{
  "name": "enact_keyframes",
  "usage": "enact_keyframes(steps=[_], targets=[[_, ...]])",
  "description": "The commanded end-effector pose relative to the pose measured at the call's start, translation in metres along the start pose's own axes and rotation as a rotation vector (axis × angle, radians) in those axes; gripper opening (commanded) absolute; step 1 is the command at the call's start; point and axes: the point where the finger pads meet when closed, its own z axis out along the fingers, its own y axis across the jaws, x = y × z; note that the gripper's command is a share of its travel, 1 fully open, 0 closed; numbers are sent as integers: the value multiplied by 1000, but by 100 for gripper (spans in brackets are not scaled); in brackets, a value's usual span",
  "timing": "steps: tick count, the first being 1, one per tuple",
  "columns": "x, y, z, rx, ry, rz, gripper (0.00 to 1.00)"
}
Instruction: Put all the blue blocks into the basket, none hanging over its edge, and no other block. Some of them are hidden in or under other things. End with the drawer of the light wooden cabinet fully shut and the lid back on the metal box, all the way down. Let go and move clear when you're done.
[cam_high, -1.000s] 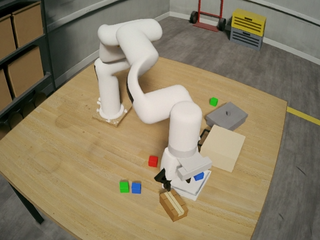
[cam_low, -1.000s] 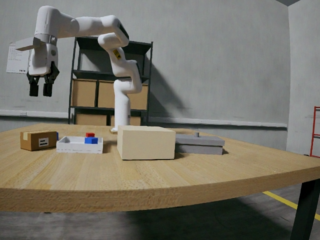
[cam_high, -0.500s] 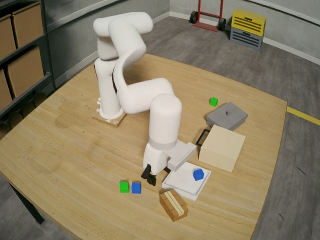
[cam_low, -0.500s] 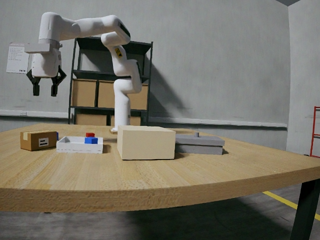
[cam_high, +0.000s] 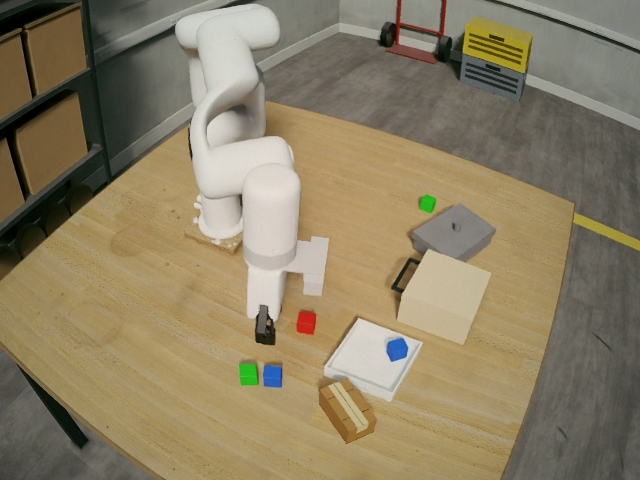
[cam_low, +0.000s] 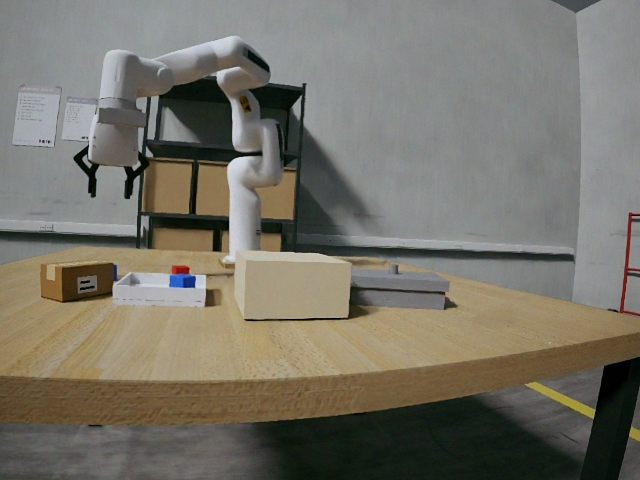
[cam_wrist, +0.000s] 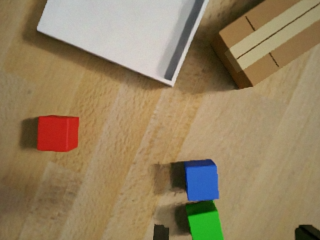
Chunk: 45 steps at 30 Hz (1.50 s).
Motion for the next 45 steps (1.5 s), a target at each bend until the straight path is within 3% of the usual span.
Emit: enact_keyframes(steps=[1,9,10,45], targets=[[-2,0,-3,-23,53,-70,73],[-2,0,-3,-23,53,-70,73],[-2,0,-3,-23,53,-70,62],[-2,0,-3,-23,53,-70,62]])
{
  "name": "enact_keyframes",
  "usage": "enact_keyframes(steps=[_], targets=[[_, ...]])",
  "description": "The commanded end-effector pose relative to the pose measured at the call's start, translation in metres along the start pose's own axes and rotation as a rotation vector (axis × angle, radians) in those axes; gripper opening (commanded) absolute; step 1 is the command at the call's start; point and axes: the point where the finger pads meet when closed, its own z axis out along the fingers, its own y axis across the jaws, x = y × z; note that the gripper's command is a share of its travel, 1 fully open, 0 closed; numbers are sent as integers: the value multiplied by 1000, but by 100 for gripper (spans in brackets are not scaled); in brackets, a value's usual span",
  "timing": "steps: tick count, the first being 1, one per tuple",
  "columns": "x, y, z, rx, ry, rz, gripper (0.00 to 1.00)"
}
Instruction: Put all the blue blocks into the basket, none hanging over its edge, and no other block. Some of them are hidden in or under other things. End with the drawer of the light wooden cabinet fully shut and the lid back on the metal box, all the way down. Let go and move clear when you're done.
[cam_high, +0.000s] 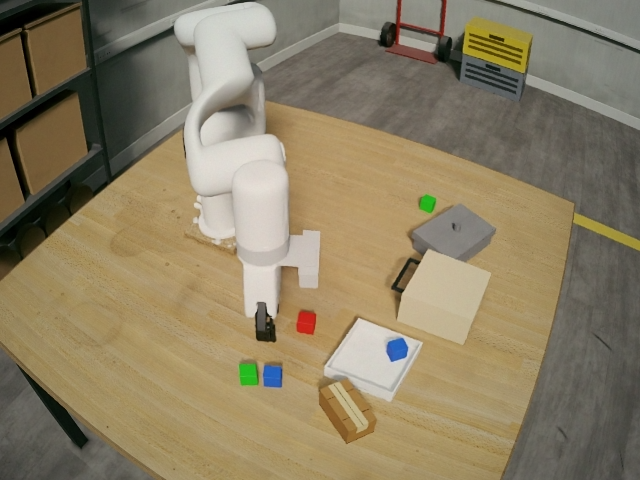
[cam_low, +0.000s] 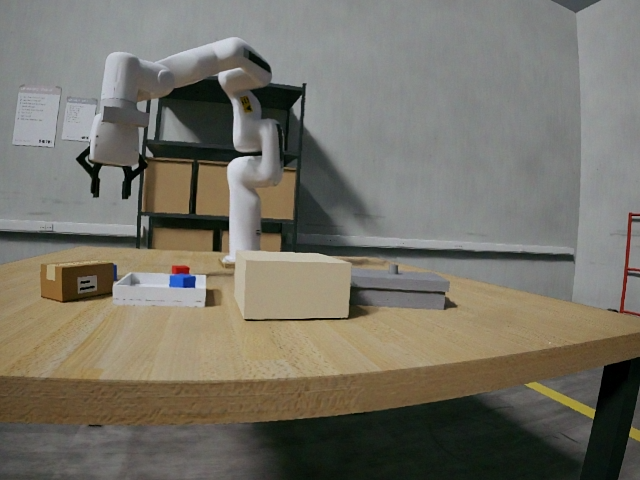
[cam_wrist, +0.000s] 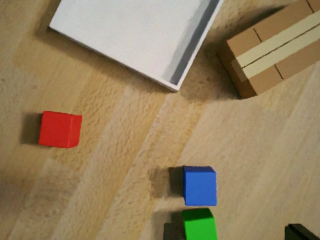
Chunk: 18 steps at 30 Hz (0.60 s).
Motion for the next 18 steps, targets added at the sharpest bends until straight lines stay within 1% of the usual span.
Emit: enact_keyframes(steps=[1,8,16,18], targets=[[0,1,-2,-4,2,0,62],[0,1,0,-4,2,0,62],[0,1,13,-4,2,0,62],[0,1,13,-4,2,0,62]])
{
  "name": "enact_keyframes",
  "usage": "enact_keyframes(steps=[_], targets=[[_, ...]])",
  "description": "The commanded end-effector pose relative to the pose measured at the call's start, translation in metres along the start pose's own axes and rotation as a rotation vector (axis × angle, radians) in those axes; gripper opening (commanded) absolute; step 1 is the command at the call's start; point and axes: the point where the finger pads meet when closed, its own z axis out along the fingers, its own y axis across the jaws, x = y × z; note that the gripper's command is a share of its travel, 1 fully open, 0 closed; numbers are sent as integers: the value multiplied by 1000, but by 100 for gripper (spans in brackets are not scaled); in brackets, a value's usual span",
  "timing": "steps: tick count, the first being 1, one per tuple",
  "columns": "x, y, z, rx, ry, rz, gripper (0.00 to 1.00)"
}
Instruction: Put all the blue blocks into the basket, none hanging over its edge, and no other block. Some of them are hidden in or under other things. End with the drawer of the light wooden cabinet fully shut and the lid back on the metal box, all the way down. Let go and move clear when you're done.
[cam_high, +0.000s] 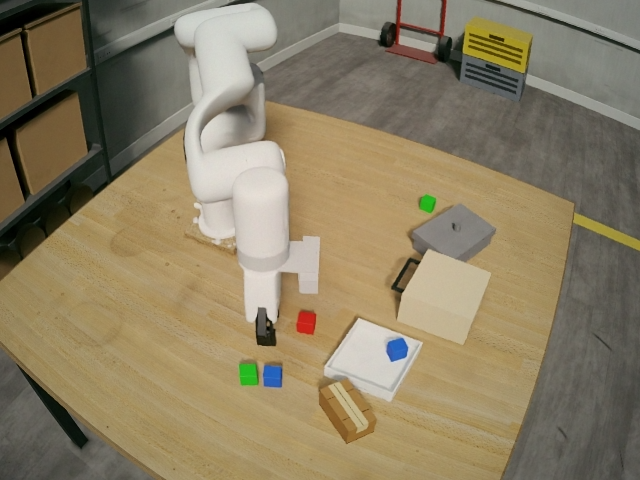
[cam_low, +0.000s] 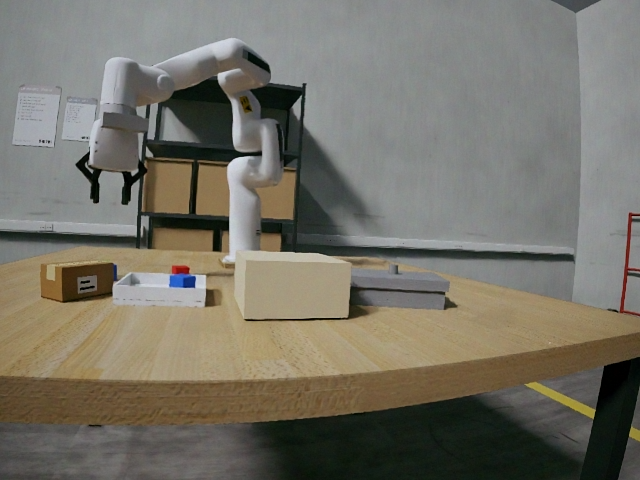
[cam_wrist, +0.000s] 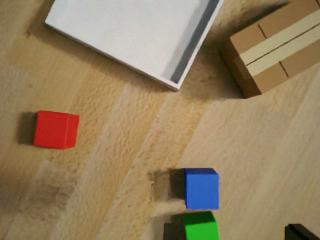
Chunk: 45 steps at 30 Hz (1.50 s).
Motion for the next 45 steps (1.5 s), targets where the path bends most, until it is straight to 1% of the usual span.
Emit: enact_keyframes(steps=[1,7,15,17,24,30,39,45], targets=[[1,1,4,-5,2,0,62],[1,1,22,-5,2,0,62],[1,2,52,-5,2,0,62],[1,2,52,-5,2,0,62],[1,2,78,-5,2,0,62],[1,2,96,-5,2,0,62],[1,2,108,-5,2,0,62],[1,2,111,-5,2,0,62]])
